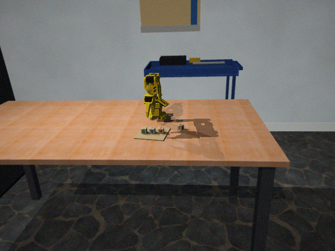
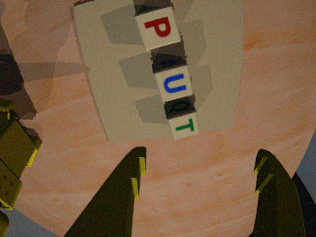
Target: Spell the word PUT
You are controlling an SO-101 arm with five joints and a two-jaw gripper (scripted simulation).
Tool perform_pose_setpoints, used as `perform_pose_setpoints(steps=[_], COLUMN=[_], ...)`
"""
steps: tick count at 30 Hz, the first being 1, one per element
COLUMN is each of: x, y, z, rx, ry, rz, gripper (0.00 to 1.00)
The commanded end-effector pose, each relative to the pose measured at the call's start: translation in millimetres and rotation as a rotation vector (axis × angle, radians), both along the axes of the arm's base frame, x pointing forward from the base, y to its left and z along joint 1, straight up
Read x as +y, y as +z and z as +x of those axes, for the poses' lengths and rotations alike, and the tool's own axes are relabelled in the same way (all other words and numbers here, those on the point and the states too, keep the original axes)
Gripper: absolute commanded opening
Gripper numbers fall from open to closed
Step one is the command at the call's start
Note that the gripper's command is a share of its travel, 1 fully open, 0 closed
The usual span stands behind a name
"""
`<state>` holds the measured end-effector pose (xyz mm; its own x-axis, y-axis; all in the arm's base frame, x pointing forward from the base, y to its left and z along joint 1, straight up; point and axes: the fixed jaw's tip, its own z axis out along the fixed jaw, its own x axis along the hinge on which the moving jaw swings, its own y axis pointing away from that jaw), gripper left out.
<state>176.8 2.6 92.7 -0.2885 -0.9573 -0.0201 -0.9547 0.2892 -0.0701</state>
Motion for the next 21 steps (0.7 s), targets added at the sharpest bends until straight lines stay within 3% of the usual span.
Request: perform_pose_setpoints(steps=[1,5,21], x=[0,0,-1], y=[11.6,14.2,29.3], z=[-1.4,-3.8,-23.3], rx=[-0.073,-0.09,-0.216], ry=[-0.124,-0.194,-0.76], rz=[0.014,0.023,0.134], gripper=[0.33,0.33,0.33])
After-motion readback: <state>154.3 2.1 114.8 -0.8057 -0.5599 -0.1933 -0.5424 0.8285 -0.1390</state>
